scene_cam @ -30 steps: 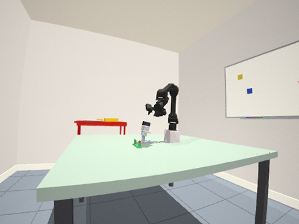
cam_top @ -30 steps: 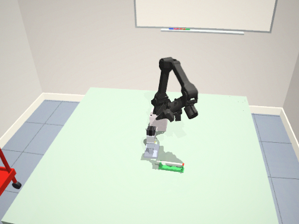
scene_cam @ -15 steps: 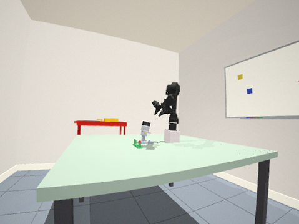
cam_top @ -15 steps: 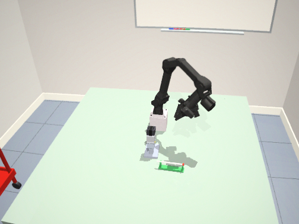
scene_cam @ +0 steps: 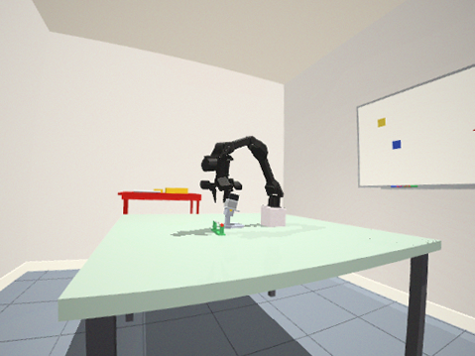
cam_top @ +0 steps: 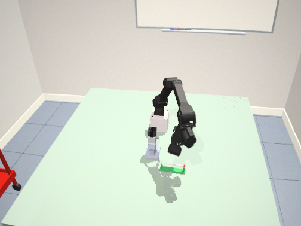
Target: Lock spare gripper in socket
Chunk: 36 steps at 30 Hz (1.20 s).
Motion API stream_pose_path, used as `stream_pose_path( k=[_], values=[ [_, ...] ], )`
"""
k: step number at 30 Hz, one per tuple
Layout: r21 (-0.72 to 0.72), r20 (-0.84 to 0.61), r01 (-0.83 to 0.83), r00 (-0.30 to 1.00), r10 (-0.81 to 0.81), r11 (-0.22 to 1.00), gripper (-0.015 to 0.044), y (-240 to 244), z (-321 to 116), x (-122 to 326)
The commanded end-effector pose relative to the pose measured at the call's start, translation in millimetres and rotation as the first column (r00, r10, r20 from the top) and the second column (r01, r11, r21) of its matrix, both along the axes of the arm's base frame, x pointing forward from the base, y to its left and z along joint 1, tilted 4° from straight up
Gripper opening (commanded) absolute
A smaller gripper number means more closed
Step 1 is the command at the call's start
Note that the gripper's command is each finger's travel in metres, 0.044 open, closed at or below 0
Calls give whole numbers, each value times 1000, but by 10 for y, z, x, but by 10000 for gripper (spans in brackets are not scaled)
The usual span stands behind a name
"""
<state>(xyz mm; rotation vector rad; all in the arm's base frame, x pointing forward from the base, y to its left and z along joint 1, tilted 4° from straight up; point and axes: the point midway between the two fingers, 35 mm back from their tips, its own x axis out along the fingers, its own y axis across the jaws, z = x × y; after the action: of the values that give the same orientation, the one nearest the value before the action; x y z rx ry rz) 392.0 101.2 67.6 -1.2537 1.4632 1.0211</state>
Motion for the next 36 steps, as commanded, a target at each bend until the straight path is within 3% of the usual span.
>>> stream_pose_path(
  k=[1,8,18,36],
  values=[
    [40,16,-26,1000,25,999,180,43,35,65],
    [40,16,-26,1000,25,999,180,41,-45,69],
    [41,16,-26,1000,25,999,180,74,-714,53],
    [41,16,-26,1000,25,999,180,86,-966,57]
  ],
)
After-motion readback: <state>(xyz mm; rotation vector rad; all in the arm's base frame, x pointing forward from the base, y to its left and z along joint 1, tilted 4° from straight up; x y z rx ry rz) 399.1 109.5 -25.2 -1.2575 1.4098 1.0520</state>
